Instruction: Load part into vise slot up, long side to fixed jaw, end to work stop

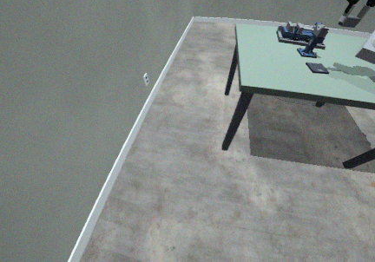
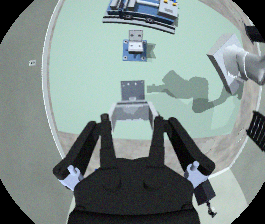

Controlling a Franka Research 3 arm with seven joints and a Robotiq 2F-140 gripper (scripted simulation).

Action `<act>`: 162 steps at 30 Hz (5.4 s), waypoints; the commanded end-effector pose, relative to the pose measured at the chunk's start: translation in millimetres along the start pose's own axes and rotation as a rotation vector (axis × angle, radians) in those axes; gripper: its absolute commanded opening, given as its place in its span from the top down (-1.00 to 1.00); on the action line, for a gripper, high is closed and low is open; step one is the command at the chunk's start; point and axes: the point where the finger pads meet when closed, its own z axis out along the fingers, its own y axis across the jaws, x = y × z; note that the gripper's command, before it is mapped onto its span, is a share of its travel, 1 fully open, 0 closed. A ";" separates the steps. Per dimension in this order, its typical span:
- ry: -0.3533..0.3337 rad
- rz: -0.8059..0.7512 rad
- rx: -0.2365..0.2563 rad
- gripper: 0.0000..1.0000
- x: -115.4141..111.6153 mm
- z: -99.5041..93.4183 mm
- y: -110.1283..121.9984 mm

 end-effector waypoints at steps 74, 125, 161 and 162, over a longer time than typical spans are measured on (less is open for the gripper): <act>0.000 0.017 -0.003 1.00 36.6 -7.1 0.5; 0.002 0.060 -0.004 1.00 151.6 -3.7 14.7; 0.002 0.062 -0.004 1.00 156.2 -3.0 15.7; 0.002 0.062 -0.004 1.00 156.2 -3.0 15.7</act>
